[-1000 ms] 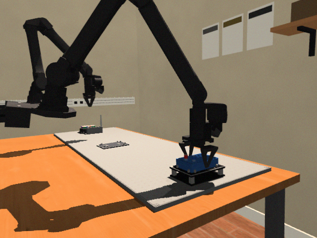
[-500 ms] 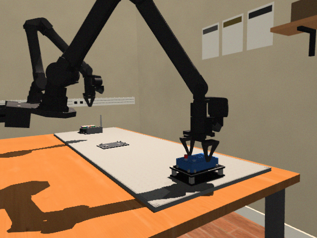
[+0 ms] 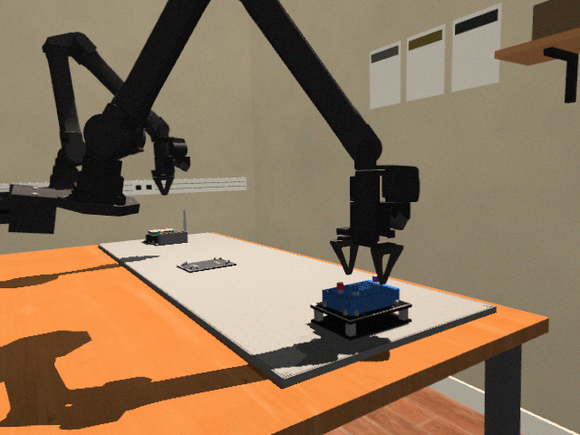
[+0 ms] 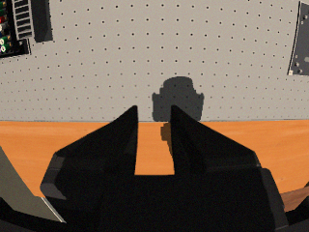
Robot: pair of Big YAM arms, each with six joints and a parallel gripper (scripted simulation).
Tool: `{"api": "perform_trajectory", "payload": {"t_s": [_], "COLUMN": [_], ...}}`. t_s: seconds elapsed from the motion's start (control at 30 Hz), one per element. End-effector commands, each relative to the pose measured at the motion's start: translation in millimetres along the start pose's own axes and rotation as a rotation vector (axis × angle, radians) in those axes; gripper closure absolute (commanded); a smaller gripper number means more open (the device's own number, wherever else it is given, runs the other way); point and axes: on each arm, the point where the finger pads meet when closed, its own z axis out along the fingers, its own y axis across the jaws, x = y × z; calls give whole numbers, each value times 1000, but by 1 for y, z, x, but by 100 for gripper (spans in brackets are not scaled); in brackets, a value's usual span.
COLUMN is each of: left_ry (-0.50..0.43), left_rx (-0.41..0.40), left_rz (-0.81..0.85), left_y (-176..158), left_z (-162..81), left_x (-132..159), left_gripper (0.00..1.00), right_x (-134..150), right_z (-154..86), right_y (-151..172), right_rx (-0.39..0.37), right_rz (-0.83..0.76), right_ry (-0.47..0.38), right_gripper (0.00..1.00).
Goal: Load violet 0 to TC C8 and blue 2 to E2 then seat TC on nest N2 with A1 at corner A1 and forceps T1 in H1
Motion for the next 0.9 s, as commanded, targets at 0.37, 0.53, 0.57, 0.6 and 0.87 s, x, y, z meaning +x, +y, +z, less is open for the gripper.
{"api": "perform_trajectory", "payload": {"t_s": [0.37, 0.53, 0.57, 0.6, 0.87], "left_ry": [19, 19, 19, 19, 19], "left_rx": [0, 0, 0, 0, 0], "left_rz": [-7, -7, -7, -7, -7], "left_y": [0, 0, 0, 0, 0], "left_z": [1, 1, 1, 1, 1], "left_x": [3, 3, 3, 3, 3], "left_gripper": [76, 76, 76, 76, 76], "right_x": [-8, -9, -9, -9, -9], "right_z": [-22, -23, -23, -23, -23], "right_y": [1, 0, 0, 0, 0], "right_rx": [16, 17, 17, 17, 17], "right_rz": [-6, -5, -5, -5, -5], "right_ry": [-24, -26, -26, -26, -26], "right_gripper": [0, 0, 0, 0, 0]}}
